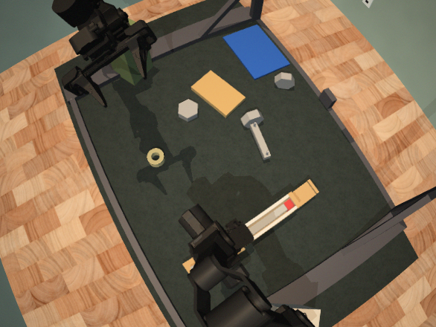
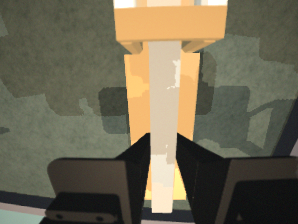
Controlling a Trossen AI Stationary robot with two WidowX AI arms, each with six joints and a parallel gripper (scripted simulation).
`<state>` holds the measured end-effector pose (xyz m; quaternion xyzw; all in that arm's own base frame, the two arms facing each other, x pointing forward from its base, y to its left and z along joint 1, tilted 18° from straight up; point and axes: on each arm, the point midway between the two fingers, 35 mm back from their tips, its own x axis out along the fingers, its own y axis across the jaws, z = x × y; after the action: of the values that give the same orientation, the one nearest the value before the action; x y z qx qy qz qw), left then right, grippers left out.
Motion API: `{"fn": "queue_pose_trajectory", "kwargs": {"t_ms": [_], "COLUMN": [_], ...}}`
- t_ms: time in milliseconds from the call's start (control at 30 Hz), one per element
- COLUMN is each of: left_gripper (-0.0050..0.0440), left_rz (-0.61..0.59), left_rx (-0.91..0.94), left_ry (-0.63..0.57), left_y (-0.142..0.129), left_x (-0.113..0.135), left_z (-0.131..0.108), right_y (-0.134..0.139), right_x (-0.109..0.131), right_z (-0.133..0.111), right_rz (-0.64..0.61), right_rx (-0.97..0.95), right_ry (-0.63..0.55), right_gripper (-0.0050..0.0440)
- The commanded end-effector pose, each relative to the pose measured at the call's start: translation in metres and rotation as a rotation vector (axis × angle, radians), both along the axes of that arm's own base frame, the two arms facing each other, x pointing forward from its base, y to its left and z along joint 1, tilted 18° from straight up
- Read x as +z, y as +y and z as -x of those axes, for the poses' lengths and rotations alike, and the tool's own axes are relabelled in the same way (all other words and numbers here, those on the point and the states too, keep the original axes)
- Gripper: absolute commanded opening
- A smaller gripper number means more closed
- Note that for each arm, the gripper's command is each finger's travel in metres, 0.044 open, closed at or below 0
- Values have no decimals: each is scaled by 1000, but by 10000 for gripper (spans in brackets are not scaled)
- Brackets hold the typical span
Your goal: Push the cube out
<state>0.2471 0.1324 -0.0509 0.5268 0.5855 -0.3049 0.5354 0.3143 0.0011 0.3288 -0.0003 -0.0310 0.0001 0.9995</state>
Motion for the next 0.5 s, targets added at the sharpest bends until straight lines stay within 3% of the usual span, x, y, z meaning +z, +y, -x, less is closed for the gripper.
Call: {"fn": "queue_pose_trajectory", "kwargs": {"t_ms": [0, 467], "left_gripper": [0, 0], "left_rz": [-7, -6], "left_rx": [1, 1], "left_ry": [-11, -12], "left_y": [0, -21], "left_x": [2, -3], "left_z": [-3, -10], "right_y": [0, 0], "right_x": [8, 8], "right_z": [2, 2], "right_rz": [-1, -1], "right_rx": [-1, -1], "right_ry": [-20, -20], "right_gripper": [400, 400]}}
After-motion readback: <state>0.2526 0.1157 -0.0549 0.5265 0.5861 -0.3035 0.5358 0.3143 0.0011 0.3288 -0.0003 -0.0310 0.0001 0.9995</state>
